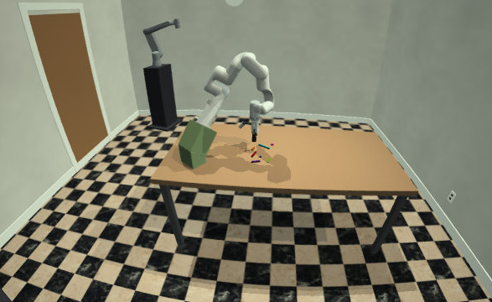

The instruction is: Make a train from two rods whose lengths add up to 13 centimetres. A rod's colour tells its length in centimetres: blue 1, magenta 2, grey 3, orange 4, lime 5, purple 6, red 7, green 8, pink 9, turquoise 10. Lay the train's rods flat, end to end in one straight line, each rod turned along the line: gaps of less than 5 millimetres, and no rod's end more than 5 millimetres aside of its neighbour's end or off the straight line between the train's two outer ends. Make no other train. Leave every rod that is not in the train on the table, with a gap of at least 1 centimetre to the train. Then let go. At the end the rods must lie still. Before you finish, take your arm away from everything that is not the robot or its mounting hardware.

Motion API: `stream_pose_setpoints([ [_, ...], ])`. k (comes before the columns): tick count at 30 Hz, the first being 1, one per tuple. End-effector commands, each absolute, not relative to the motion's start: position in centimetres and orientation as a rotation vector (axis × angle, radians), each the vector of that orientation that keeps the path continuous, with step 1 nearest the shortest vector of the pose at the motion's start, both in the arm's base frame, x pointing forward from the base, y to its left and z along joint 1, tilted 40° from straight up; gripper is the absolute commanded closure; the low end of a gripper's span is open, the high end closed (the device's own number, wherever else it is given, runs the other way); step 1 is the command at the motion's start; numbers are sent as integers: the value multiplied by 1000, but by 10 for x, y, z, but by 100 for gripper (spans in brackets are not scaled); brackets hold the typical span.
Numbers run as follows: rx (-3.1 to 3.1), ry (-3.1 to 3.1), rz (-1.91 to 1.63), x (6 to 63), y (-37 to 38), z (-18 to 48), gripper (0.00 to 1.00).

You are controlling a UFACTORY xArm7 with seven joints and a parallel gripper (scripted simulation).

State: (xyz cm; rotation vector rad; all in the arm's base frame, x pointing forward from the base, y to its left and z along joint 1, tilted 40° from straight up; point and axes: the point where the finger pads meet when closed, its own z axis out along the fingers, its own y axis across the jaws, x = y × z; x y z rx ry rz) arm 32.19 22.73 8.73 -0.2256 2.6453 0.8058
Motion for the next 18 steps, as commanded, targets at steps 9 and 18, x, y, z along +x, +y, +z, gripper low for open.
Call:
stream_pose_setpoints([
  [9, -225, 2645, 805, 322, 227, 88, 0],
  [18, -174, 2661, 818, 323, 225, 86, 0],
])
